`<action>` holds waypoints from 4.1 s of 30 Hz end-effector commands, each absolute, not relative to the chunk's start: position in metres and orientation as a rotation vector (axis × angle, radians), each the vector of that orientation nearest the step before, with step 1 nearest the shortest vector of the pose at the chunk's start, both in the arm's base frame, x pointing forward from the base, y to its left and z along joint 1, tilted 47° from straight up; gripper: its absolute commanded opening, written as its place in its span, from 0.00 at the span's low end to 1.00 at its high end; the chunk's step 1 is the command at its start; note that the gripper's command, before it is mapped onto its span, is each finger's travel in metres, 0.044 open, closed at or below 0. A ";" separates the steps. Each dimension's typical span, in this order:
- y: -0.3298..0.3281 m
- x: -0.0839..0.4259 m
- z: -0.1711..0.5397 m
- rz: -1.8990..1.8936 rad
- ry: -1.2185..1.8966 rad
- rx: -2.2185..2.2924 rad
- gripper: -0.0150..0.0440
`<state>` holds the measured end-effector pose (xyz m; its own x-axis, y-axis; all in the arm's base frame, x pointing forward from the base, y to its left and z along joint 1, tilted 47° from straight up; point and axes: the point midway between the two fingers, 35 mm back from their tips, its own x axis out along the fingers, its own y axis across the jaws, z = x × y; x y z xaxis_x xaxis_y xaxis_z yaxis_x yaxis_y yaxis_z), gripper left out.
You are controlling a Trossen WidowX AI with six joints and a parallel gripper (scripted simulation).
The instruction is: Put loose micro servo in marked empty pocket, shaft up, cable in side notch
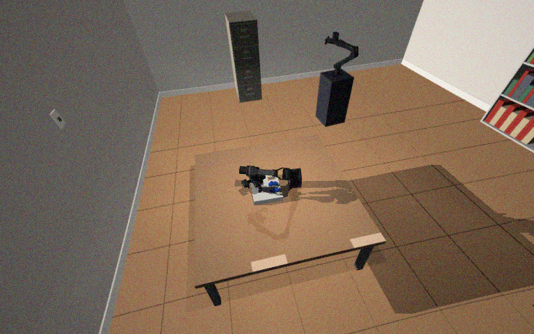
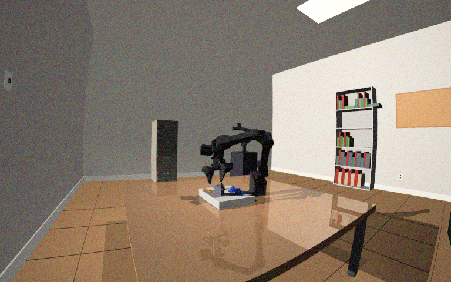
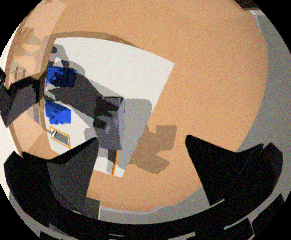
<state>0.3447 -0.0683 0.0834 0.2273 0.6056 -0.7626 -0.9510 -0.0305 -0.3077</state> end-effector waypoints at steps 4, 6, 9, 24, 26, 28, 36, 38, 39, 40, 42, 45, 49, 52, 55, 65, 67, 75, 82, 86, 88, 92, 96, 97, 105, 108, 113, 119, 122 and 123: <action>-0.095 0.308 0.060 1.345 0.415 -0.811 1.00; -0.095 0.308 0.060 1.345 0.415 -0.811 1.00; -0.092 0.309 0.057 1.345 0.415 -0.811 1.00; -0.071 0.315 0.036 1.345 0.413 -0.810 1.00; -0.069 0.316 0.034 1.345 0.413 -0.810 1.00; -0.067 0.316 0.032 1.345 0.413 -0.810 1.00; -0.063 0.317 0.028 1.345 0.413 -0.810 0.87; -0.063 0.317 0.028 1.345 0.413 -0.810 0.78; -0.063 0.317 0.028 1.345 0.413 -0.810 0.73; -0.063 0.317 0.028 1.345 0.413 -0.810 0.69; -0.063 0.317 0.028 1.345 0.413 -0.810 0.60; -0.063 0.317 0.028 1.345 0.413 -0.810 0.47; -0.063 0.317 0.028 1.345 0.413 -0.810 0.42; -0.063 0.317 0.029 1.345 0.413 -0.810 0.35; -0.069 0.316 0.034 1.345 0.414 -0.810 0.25; -0.080 0.303 0.050 1.345 0.414 -0.810 0.25; -0.079 0.303 0.051 1.345 0.414 -0.810 0.25; -0.080 0.290 0.046 1.346 0.415 -0.810 0.25; -0.082 0.271 0.038 1.346 0.416 -0.809 0.25; -0.090 0.270 0.030 1.346 0.416 -0.810 0.25; -0.097 0.268 0.023 1.346 0.416 -0.810 0.25; -0.112 0.266 0.007 1.346 0.417 -0.811 0.25; -0.126 0.263 -0.008 1.345 0.418 -0.812 0.25; -0.130 0.262 -0.012 1.345 0.418 -0.812 0.25; -0.142 0.260 -0.025 1.344 0.422 -0.808 0.25; -0.142 0.260 -0.025 1.328 0.455 -0.766 0.25; -0.142 0.260 -0.025 1.273 0.556 -0.631 0.25; -0.142 0.260 -0.025 1.198 0.677 -0.458 0.25; -0.142 0.260 -0.025 1.157 0.735 -0.372 0.25; -0.142 0.260 -0.025 1.143 0.754 -0.343 0.25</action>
<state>0.2596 -0.1402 -0.0248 0.2077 0.6946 -0.6888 -0.9400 0.3365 0.0559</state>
